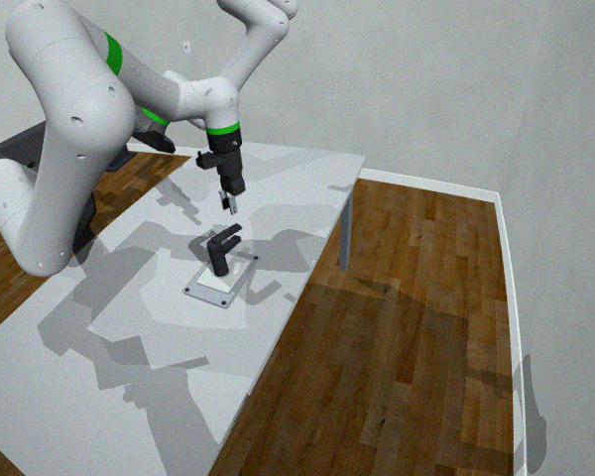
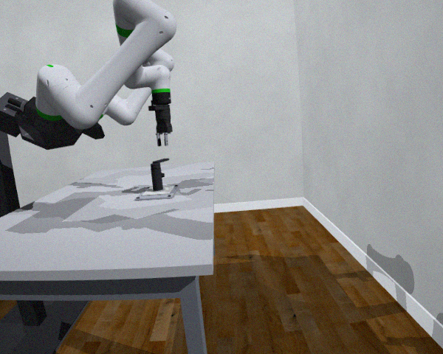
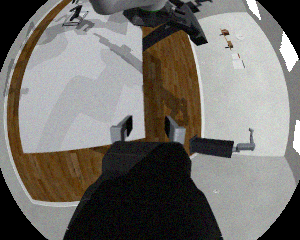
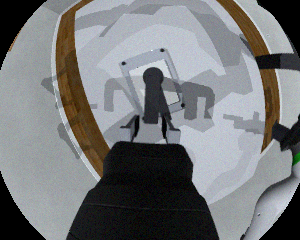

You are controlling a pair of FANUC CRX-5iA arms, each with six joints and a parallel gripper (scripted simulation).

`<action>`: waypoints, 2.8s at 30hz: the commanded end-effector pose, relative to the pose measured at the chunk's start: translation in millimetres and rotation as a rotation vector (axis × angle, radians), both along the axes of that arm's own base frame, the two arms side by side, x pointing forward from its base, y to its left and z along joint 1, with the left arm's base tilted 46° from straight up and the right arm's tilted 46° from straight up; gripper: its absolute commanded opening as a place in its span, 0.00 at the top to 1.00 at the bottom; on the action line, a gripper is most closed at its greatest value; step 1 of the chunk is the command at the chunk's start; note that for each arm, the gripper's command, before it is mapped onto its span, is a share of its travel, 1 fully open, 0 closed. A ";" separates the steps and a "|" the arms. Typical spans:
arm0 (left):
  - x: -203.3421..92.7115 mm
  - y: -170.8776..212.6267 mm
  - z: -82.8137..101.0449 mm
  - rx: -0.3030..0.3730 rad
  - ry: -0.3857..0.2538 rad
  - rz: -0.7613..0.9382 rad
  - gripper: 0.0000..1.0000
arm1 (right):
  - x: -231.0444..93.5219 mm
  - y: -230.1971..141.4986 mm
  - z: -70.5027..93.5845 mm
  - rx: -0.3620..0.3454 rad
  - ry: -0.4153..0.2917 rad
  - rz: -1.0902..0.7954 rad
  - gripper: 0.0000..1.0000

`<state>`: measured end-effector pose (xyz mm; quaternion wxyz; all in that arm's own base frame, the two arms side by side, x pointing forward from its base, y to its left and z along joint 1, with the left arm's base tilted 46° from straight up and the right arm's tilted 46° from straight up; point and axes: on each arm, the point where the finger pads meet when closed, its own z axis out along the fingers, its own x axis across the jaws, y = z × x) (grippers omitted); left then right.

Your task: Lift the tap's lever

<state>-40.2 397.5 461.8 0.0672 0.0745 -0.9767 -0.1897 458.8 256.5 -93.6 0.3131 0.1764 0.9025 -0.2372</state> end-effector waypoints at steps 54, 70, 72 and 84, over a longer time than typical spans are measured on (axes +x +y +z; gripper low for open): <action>-0.1 -0.1 0.7 0.002 0.000 0.000 0.00 | 0.0 1.1 0.4 0.001 -0.001 0.002 0.00; -0.1 -0.1 0.7 0.002 0.000 0.000 0.00 | 0.6 0.5 -0.3 0.001 -0.001 0.002 0.00; -0.1 -0.1 0.7 0.002 0.000 0.000 0.00 | 0.6 0.5 -0.3 0.001 -0.001 0.002 0.00; -0.1 -0.1 0.7 0.002 0.000 0.000 0.00 | 5.9 -5.5 -8.0 0.001 -0.001 0.002 0.00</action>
